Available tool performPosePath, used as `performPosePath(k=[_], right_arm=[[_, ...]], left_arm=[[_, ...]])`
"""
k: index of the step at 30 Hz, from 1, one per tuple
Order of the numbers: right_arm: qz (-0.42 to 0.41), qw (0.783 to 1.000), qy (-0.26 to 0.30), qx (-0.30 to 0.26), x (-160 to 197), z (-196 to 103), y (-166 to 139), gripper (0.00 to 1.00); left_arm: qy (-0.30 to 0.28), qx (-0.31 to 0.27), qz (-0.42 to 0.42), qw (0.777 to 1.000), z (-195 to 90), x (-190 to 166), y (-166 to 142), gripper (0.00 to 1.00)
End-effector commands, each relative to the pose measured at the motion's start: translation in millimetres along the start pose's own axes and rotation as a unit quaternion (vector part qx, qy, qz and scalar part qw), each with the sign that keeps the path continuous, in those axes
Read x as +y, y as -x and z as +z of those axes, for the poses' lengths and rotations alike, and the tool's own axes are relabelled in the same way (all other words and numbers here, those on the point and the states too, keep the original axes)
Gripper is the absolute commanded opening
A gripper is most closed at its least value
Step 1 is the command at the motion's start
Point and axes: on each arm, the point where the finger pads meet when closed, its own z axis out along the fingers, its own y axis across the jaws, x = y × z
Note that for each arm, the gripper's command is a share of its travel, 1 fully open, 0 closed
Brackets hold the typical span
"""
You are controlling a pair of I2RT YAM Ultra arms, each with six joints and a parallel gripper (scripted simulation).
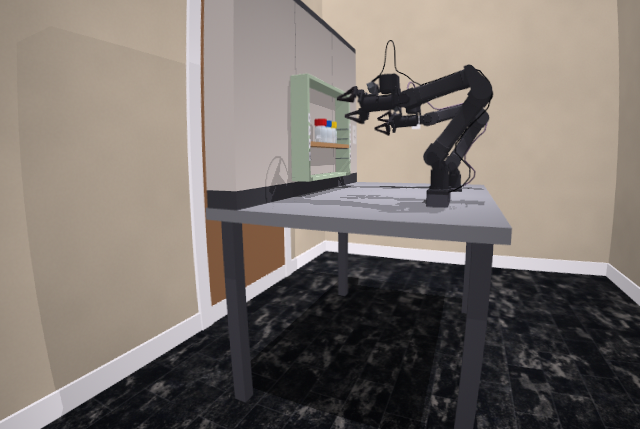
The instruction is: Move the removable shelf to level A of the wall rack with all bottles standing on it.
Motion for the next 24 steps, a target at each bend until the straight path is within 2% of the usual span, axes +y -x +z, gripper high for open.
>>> performPosePath(k=[1, 24], right_arm=[[-0.025, 1.000, -0.013, -0.013, -0.9, -6.9, 3.7, 1.00], [-0.141, 0.990, -0.017, -0.010, 20.8, -9.5, -8.8, 1.00]], left_arm=[[0.010, -0.010, 0.026, 1.000, -6.2, -0.1, 2.2, 1.00], [0.012, -0.010, 0.142, 0.990, -14.1, -22.2, -16.8, 1.00]])
